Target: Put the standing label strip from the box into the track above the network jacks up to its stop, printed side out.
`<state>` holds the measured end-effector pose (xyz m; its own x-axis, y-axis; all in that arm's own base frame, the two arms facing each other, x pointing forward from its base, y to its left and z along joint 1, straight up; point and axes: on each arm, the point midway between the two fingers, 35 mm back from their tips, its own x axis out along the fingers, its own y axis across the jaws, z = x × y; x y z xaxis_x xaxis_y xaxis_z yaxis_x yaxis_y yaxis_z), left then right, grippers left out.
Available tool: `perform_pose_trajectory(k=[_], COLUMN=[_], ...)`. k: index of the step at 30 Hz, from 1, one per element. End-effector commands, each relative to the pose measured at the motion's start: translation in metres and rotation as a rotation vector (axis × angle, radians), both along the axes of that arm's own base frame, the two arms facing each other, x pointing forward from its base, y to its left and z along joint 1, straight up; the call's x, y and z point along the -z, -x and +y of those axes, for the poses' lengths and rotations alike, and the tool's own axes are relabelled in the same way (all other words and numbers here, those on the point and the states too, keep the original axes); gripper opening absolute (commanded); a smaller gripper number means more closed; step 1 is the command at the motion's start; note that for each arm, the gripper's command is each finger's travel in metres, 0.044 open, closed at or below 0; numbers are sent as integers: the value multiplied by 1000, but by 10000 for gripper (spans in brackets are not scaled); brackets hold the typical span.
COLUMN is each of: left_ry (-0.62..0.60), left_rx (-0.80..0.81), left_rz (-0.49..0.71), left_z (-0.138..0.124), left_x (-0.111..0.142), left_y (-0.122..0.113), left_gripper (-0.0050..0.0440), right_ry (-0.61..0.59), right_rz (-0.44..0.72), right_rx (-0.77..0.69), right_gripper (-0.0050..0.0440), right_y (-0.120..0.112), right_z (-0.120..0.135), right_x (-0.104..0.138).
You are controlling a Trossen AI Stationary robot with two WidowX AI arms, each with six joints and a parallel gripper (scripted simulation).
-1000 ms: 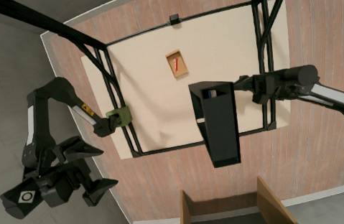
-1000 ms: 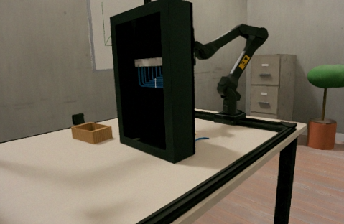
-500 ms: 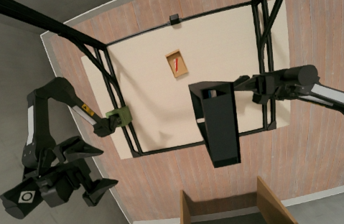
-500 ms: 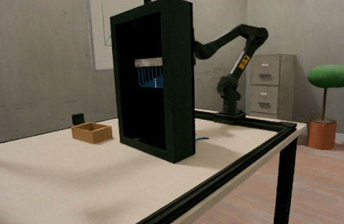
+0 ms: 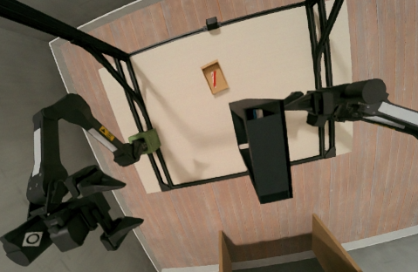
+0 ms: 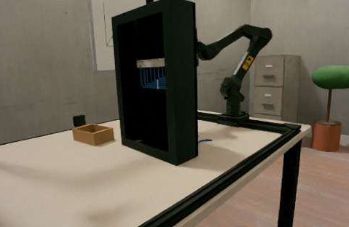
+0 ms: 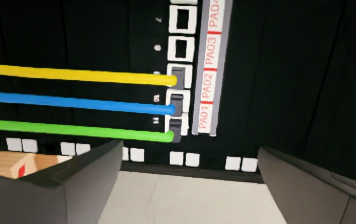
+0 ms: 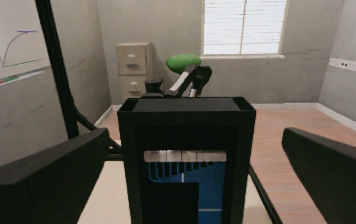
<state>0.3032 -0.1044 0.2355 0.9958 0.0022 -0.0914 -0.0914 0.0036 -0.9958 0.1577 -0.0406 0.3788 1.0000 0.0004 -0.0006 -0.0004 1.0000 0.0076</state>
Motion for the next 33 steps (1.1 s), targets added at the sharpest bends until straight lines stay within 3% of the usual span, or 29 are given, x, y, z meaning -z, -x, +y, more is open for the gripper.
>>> perform_pose_trajectory(k=[1, 24, 33], left_ry=[9, 9, 9], left_rx=[0, 0, -1], left_rz=[-13, -13, -7], left_z=[0, 0, -1], left_x=[-6, -6, -5], left_y=[0, 0, 13], left_gripper=[375, 375, 159], right_ry=[13, 13, 13], right_rz=[-1, -1, -1], right_rx=[0, 0, 0], right_gripper=[440, 440, 440], right_y=[0, 0, 0], right_z=[1, 1, 1], right_x=[-4, -4, -4])
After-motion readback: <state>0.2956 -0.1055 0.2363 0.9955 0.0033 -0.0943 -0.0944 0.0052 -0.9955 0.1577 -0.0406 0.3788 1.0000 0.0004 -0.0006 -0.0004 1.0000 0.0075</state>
